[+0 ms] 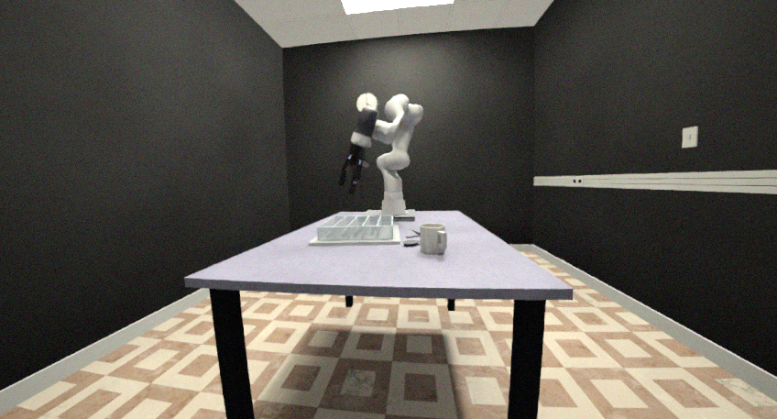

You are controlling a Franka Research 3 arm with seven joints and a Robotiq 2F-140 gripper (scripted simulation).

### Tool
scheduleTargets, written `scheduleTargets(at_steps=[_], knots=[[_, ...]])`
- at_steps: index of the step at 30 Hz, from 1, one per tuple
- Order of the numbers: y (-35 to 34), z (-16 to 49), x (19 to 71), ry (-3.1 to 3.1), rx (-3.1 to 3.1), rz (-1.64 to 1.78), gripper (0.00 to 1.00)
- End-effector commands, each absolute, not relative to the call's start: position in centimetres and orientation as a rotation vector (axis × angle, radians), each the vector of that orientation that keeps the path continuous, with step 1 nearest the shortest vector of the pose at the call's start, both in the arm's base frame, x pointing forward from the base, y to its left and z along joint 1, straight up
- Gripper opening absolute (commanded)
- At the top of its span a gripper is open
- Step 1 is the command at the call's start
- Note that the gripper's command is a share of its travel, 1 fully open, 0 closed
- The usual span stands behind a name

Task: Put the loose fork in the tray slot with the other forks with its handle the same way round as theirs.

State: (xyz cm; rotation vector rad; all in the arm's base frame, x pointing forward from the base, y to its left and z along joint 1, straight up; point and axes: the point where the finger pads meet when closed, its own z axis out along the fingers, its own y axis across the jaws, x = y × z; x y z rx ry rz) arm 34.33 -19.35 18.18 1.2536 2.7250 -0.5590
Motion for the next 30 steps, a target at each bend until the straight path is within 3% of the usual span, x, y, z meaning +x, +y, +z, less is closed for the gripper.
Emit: scheduleTargets(at_steps=[1, 18, 30], knots=[[-19.4, 18.2, 34.3, 2.725, 1.254, -0.559, 1.0], [-19.3, 18.2, 34.3, 2.727, 1.251, -0.558, 1.0], [-16.9, 19.6, 36.1, 2.962, 0.86, -0.411, 1.0]])
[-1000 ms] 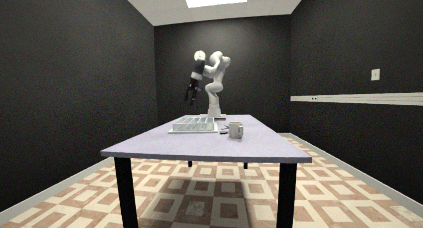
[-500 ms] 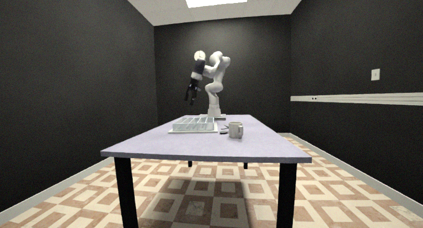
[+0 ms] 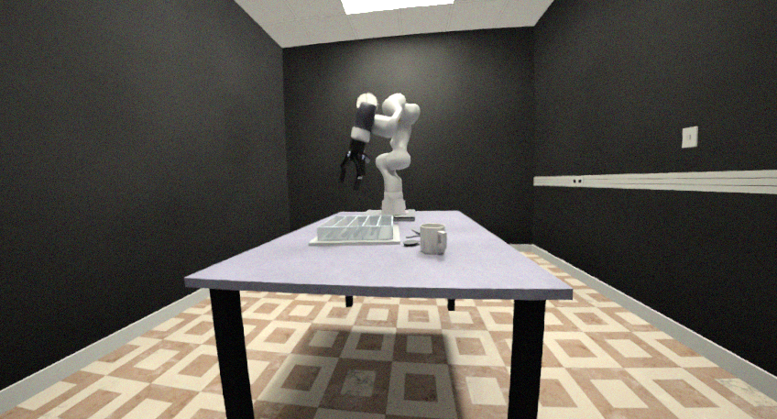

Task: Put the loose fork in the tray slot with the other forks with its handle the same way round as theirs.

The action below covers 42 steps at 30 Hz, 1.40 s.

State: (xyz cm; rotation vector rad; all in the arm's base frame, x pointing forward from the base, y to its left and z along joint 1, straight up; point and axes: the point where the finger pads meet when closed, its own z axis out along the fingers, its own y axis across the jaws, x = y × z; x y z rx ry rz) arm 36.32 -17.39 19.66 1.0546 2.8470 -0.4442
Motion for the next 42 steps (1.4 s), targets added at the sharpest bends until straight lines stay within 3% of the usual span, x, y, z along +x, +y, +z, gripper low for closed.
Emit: scheduleTargets(at_steps=[1, 42], knots=[[-16.8, 19.7, 36.2, 2.972, 0.838, -0.403, 1.0], [-11.5, 22.8, 39.1, 3.144, -0.114, -0.036, 1.0]])
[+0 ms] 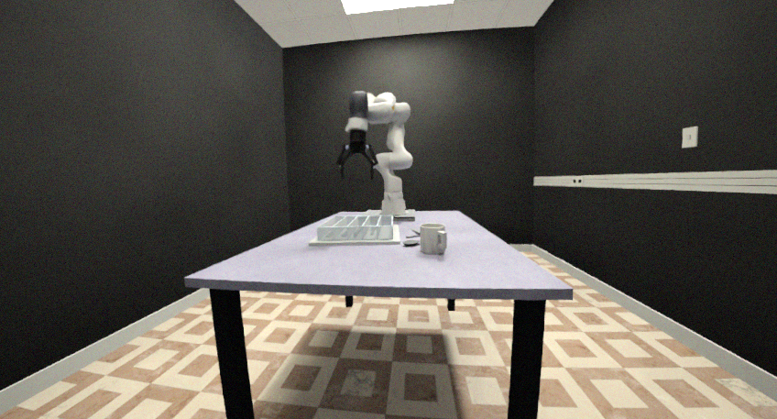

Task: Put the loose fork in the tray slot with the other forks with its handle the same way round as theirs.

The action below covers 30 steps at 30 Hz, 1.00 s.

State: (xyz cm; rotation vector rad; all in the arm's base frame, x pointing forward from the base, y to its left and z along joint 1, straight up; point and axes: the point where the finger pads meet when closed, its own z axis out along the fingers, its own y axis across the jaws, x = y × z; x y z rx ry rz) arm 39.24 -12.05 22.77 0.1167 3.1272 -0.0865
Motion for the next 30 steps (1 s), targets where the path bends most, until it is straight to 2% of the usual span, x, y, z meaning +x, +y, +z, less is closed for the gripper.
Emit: scheduleTargets(at_steps=[1, 30], knots=[[-11.4, 22.91, 39.17, 3.142, -0.138, -0.026, 1.0], [-11.11, 23.1, 39.32, 3.137, -0.193, -0.005, 1.0]])
